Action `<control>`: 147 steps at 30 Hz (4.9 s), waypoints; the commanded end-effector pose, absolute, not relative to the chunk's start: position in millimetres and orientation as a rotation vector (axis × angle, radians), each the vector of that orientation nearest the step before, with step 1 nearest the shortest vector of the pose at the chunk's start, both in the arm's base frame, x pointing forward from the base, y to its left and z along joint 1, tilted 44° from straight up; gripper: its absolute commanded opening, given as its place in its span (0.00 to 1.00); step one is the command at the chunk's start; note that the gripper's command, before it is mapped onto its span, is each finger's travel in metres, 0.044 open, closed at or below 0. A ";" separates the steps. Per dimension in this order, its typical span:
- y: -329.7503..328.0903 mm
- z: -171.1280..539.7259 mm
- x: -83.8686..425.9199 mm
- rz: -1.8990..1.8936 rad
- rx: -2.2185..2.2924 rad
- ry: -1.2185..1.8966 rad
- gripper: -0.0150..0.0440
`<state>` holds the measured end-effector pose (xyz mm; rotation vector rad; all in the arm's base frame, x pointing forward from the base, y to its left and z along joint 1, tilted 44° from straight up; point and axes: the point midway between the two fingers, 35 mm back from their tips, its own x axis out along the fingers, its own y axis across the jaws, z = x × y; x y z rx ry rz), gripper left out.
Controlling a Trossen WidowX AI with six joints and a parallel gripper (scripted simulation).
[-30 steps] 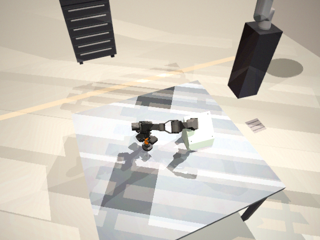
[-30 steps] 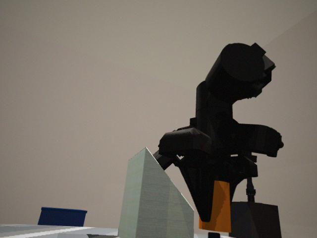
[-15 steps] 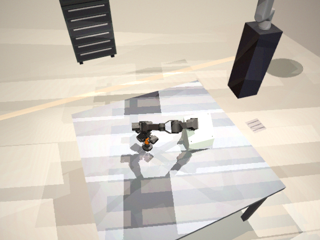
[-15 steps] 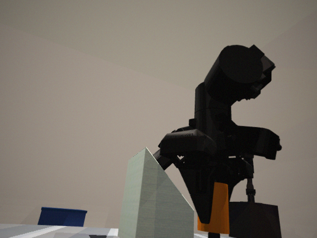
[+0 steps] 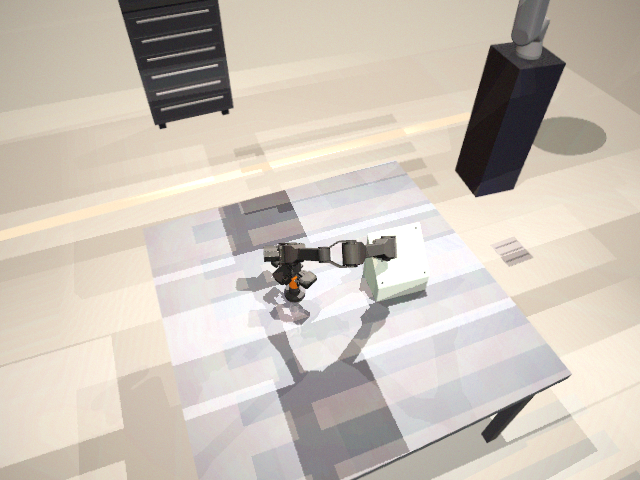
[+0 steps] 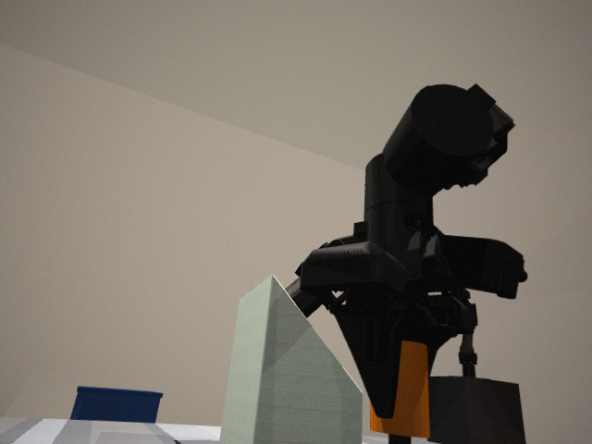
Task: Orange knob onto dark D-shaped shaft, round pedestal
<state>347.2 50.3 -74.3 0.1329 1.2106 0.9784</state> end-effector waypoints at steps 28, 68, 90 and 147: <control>48.0 -72.4 348.3 1.099 -0.032 1.098 0.25; 47.5 -71.3 343.7 1.129 -0.076 1.067 0.25; 51.2 -74.8 349.5 1.210 -0.197 0.979 0.25; 50.1 -75.2 345.7 1.313 -0.362 0.852 0.25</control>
